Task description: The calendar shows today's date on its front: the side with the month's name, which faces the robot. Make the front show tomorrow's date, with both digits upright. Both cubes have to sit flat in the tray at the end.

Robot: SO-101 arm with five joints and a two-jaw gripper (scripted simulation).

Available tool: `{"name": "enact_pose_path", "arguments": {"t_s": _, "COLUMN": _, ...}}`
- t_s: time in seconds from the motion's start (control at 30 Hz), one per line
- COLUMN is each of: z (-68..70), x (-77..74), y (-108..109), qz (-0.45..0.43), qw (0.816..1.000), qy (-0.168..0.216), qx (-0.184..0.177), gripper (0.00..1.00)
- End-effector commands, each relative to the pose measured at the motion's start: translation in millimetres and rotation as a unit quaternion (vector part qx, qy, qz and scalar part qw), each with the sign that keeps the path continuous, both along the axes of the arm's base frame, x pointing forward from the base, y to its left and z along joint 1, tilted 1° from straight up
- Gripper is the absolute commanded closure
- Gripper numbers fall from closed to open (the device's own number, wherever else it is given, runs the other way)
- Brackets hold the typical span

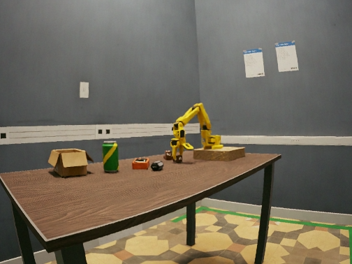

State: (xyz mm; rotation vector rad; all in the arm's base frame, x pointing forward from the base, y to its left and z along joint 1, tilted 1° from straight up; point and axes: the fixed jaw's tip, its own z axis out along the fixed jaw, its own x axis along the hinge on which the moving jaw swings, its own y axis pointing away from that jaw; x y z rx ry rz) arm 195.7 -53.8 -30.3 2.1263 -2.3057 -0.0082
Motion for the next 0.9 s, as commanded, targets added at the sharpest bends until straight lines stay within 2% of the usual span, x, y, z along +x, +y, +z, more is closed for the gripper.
{"name": "enact_pose_path", "arguments": {"t_s": 0.0, "z": -5.0, "x": -5.3, "y": 2.6, "qz": -0.001, "qw": 1.0, "qy": 0.013, "qx": 0.004, "gripper": 1.0}}
{"name": "enact_pose_path", "arguments": {"t_s": 0.47, "z": -7.3, "x": -5.4, "y": 2.6, "qz": -0.001, "qw": 1.0, "qy": 0.013, "qx": 0.004, "gripper": 1.0}}
{"name": "enact_pose_path", "arguments": {"t_s": 0.77, "z": -7.3, "x": -5.4, "y": 2.6, "qz": -0.001, "qw": 1.0, "qy": 0.013, "qx": 0.004, "gripper": 0.84}}
{"name": "enact_pose_path", "arguments": {"t_s": 0.87, "z": -7.3, "x": -5.4, "y": 2.6, "qz": -0.001, "qw": 1.0, "qy": 0.013, "qx": 0.004, "gripper": 0.82}}
